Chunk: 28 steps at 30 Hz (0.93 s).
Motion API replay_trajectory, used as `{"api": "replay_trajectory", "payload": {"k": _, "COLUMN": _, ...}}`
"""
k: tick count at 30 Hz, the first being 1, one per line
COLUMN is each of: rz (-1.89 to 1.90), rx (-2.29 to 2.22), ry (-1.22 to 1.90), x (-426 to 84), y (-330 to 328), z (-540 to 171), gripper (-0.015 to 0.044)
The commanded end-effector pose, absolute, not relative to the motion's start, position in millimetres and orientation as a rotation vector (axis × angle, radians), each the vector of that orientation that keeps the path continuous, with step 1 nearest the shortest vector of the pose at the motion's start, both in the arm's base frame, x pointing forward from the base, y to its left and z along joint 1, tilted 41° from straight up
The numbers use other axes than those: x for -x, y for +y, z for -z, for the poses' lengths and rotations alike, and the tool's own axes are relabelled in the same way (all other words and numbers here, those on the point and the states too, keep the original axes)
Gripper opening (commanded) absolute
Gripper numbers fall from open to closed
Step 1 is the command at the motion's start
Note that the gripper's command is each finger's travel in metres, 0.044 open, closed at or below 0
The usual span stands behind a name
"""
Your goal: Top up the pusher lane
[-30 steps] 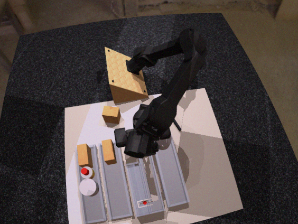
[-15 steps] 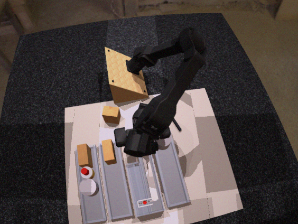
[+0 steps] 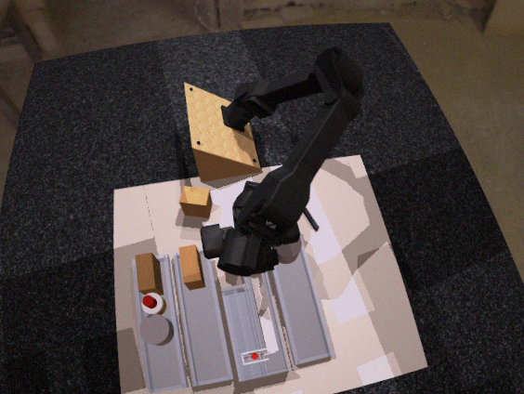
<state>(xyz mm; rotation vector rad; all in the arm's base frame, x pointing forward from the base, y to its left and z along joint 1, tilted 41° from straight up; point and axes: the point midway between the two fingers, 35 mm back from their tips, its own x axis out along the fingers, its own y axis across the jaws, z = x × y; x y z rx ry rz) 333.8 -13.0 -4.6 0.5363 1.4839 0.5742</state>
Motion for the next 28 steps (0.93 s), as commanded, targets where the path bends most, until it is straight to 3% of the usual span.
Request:
{"api": "replay_trajectory", "payload": {"k": 1, "rz": -0.577, "rx": -0.533, "ry": 1.482, "x": -333.7, "y": -12.9, "z": 4.7, "gripper": 0.0281}}
{"api": "replay_trajectory", "payload": {"k": 15, "rz": -0.577, "rx": -0.533, "ry": 1.483, "x": -330.4, "y": -26.7, "z": -10.4, "gripper": 0.0281}}
{"api": "replay_trajectory", "payload": {"k": 28, "rz": -0.575, "rx": -0.533, "ry": 1.486, "x": -287.2, "y": -30.0, "z": -9.6, "gripper": 0.0281}}
